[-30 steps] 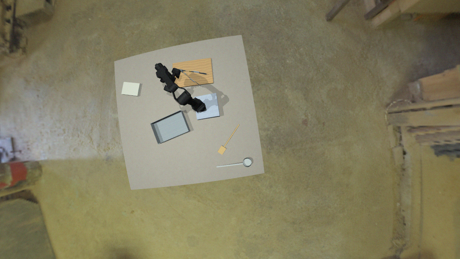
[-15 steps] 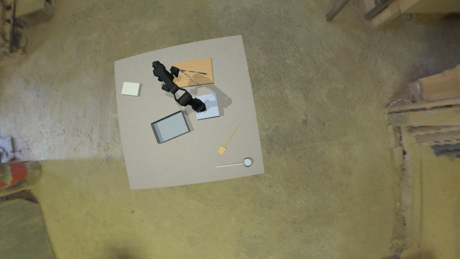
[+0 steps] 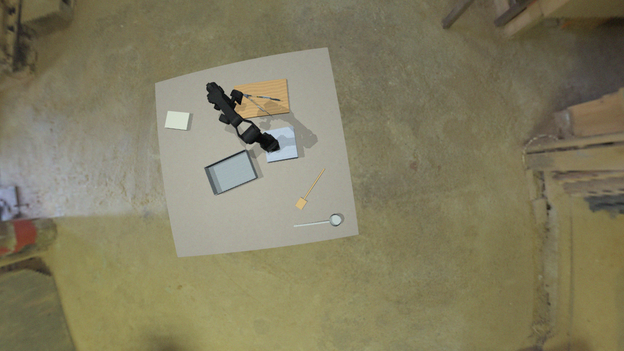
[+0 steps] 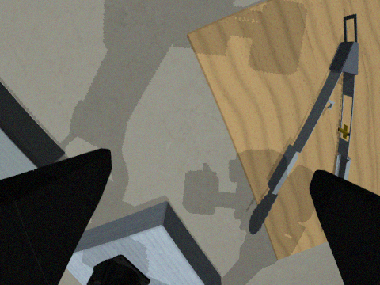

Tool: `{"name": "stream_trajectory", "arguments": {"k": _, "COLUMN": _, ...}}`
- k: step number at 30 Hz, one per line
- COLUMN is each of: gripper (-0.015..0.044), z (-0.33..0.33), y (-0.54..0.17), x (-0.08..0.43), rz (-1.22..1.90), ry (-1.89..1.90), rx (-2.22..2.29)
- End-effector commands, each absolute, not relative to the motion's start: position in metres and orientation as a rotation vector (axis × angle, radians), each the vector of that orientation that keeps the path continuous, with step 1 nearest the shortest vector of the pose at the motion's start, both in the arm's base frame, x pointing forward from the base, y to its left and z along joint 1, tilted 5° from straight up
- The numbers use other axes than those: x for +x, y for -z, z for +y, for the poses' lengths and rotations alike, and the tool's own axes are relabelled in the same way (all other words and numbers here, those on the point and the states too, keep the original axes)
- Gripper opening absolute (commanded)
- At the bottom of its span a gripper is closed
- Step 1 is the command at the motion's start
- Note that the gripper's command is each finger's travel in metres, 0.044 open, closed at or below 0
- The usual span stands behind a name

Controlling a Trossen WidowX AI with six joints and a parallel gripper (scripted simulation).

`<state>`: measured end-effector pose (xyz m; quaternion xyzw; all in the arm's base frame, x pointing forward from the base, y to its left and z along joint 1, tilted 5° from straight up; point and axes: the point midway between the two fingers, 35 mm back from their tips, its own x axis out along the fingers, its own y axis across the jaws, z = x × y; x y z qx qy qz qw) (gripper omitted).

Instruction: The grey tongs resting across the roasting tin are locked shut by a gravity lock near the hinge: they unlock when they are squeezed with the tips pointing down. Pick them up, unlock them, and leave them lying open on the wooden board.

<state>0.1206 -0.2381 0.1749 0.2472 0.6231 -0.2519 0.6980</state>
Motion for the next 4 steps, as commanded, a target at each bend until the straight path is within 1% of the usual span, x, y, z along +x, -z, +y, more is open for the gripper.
{"name": "stream_trajectory", "arguments": {"k": 1, "gripper": 0.0440, "z": -0.2382, "y": -0.1764, "x": 0.1207, "rz": 1.387, "ry": 0.560, "rx": 0.546}}
{"name": "stream_trajectory", "arguments": {"k": 4, "gripper": 0.0440, "z": -0.2382, "y": -0.1764, "x": 0.1207, "rz": 1.387, "ry": 0.560, "rx": 0.546}}
